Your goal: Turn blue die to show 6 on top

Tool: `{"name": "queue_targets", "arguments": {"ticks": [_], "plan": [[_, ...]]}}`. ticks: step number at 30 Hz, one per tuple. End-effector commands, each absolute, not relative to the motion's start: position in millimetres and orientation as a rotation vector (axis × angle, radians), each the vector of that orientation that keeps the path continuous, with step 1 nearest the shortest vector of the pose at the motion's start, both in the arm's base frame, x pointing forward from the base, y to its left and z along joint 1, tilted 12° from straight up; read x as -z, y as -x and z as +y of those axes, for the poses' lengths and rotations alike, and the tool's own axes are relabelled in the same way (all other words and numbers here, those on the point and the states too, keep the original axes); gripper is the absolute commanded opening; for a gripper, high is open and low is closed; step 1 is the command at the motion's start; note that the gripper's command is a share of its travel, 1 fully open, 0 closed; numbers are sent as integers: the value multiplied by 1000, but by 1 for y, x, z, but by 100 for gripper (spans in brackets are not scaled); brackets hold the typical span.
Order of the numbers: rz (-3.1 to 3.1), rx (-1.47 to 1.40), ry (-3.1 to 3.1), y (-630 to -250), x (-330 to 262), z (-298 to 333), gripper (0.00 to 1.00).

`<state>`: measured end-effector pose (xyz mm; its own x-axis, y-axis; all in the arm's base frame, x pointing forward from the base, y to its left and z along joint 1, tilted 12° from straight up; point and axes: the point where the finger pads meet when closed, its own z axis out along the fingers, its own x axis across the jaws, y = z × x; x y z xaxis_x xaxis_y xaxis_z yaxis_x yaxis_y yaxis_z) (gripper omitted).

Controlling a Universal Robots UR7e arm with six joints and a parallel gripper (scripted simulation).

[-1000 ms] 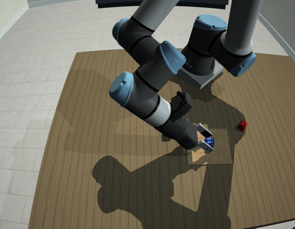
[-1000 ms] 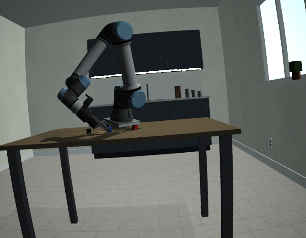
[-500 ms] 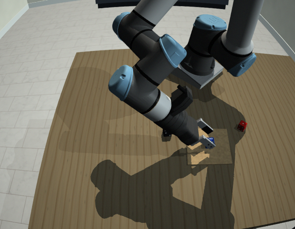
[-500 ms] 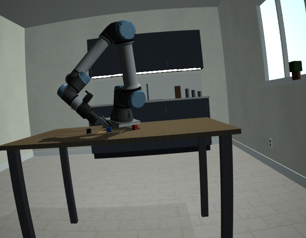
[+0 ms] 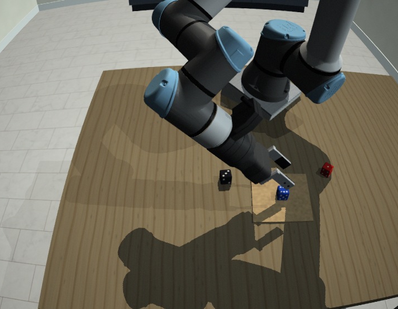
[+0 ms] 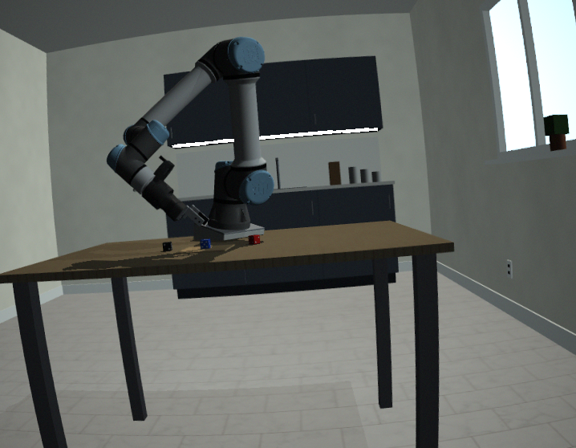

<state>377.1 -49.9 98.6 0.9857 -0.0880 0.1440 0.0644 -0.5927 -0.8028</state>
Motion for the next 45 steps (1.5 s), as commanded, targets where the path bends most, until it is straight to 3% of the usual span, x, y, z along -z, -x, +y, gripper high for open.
{"name": "queue_targets", "arguments": {"ticks": [1, 45], "plan": [[16, 209, 2195, -376, -106, -51, 100], [68, 213, 2669, -375, -110, -46, 100]]}}
